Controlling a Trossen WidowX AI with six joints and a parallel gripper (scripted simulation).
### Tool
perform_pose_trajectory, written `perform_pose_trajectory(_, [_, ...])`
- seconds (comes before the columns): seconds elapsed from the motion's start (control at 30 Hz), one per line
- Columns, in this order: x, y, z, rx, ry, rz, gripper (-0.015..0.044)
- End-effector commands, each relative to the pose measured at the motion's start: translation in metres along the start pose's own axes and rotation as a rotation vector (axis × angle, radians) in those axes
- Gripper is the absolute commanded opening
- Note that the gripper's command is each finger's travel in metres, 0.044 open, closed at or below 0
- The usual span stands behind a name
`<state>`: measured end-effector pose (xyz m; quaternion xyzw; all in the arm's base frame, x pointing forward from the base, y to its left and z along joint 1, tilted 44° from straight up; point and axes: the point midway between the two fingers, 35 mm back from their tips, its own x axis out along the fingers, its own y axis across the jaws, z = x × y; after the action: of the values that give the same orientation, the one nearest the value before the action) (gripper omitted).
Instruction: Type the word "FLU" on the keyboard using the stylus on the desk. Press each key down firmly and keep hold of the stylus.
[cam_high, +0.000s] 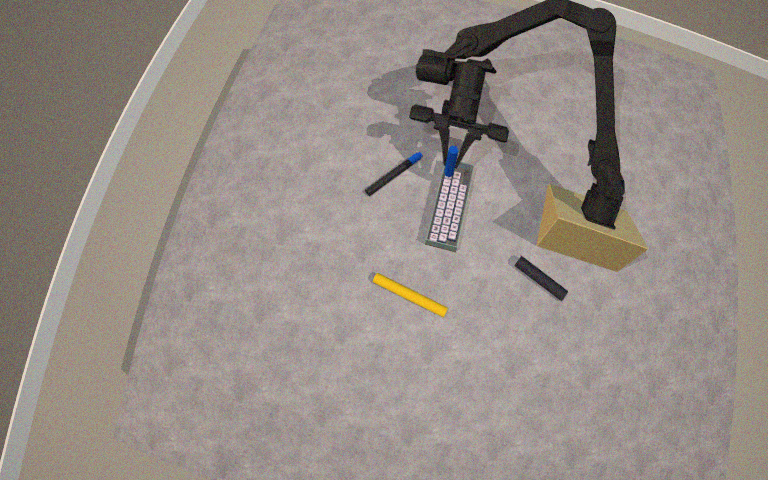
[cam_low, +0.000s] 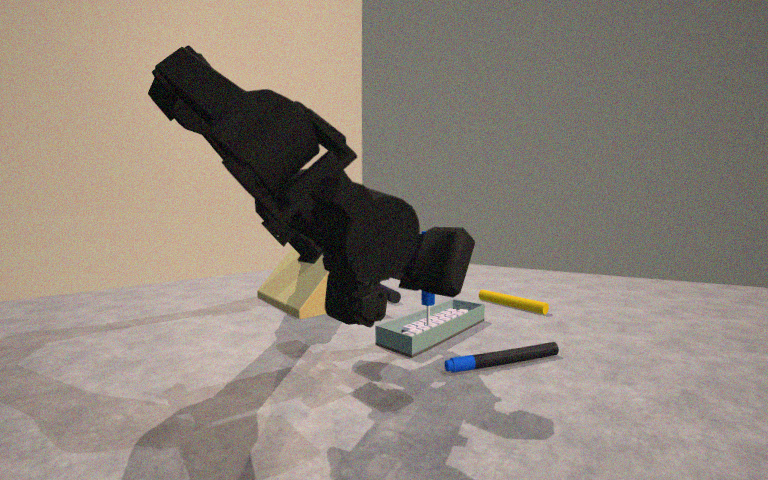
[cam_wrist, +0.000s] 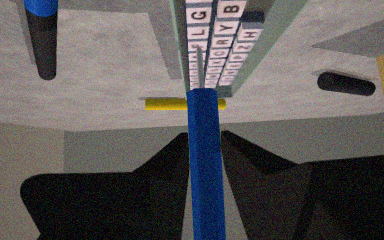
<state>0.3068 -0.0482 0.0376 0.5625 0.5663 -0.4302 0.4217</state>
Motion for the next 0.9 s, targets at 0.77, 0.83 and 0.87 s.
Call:
perform_pose_trajectory(0.77, [0.0057, -0.0010, 0.0088, -0.003, -0.002, -0.004, 0.0081])
perform_pose_trajectory(0.83, [0.0061, -0.0010, 0.0095, -0.003, -0.002, -0.004, 0.0081])
perform_pose_trajectory(0.87, [0.0063, -0.0010, 0.0098, -0.003, -0.002, -0.004, 0.0081])
